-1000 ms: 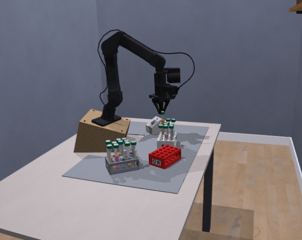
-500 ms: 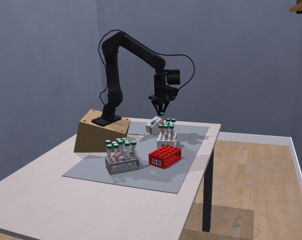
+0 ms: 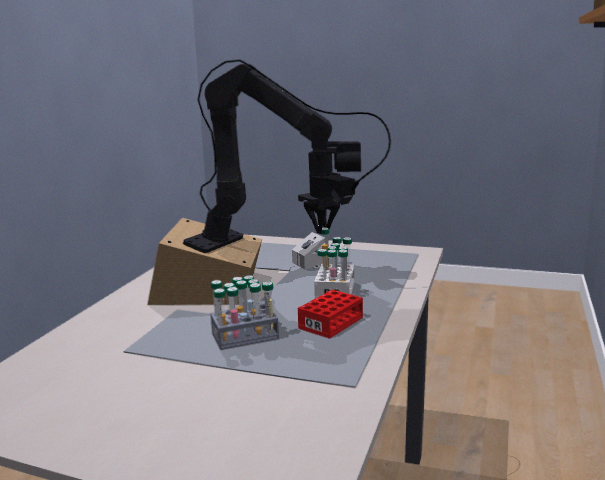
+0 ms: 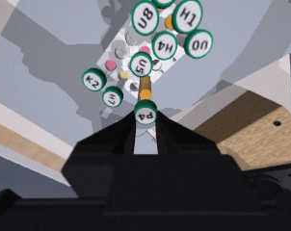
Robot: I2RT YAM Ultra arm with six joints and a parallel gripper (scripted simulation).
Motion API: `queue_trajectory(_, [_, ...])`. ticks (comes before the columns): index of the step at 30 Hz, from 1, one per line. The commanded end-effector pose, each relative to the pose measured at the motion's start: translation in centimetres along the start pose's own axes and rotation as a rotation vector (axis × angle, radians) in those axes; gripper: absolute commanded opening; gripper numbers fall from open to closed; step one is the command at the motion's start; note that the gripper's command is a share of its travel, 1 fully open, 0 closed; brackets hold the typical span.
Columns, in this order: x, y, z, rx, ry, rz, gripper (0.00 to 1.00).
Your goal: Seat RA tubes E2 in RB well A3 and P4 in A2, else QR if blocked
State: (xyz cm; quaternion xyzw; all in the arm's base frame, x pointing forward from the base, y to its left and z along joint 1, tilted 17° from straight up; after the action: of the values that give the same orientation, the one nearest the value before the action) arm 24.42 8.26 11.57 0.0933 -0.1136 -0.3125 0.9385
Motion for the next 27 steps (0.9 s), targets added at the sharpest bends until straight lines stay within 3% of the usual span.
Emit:
queue_trajectory(1, [-0.4,-0.3,-1.0,-0.025,0.004,0.005,0.0])
queue_trajectory(27, [-0.4,-0.2,-2.0,-0.025,0.004,0.008,0.0])
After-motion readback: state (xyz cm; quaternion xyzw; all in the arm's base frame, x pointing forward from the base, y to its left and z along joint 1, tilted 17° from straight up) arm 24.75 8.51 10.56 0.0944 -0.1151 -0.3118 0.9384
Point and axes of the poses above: the point where the finger pads meet when closed, its own z axis back along the fingers, its own y axis across the jaws, x = y × z, the point moved 1 cm from there along z, back along the fingers, and after that the axes turned 5 degrees about -z, right-handed, at the moved point
